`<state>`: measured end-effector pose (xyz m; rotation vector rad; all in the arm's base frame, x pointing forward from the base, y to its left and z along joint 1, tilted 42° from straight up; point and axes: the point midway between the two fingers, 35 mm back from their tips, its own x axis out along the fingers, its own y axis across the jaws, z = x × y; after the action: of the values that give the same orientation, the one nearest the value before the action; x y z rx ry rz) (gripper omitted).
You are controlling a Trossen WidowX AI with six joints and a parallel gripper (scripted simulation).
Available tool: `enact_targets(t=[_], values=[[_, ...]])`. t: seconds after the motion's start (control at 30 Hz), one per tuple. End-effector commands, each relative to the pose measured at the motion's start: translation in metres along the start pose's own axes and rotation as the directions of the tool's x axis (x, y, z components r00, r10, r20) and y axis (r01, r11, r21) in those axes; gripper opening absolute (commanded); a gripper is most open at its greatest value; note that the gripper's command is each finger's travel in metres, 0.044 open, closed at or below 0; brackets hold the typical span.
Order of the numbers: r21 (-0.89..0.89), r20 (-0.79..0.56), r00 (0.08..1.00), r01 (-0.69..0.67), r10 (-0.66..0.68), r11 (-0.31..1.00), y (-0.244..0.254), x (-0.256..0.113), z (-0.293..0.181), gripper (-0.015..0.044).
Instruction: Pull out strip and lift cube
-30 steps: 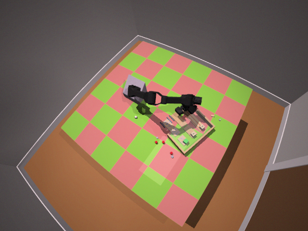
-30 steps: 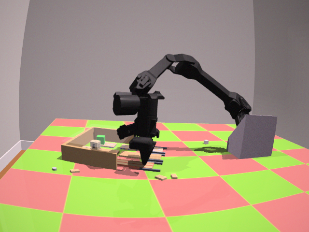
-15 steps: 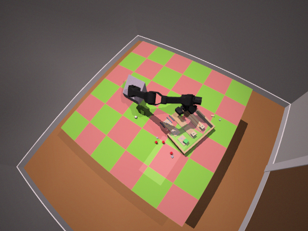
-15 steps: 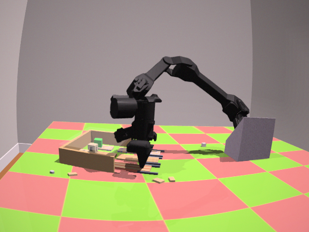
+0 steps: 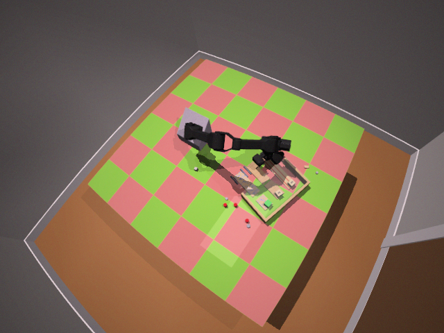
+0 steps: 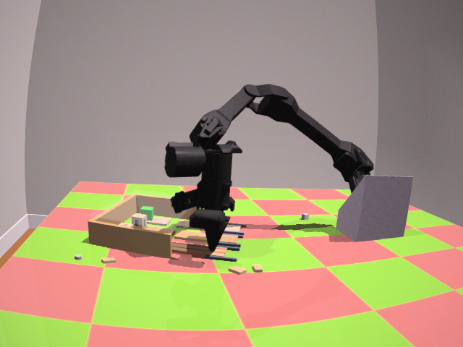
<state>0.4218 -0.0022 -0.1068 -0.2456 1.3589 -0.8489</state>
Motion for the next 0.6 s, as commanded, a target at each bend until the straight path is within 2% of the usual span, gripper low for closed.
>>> enact_targets(t=[0.0,0.57], values=[[-0.002,0.001,1.000,0.006,-0.006,1.000,-0.0005,0.0031,0.0004,0.0000],[-0.002,0.001,1.000,0.006,-0.006,1.000,0.0004,0.0048,0.0022,0.0000]])
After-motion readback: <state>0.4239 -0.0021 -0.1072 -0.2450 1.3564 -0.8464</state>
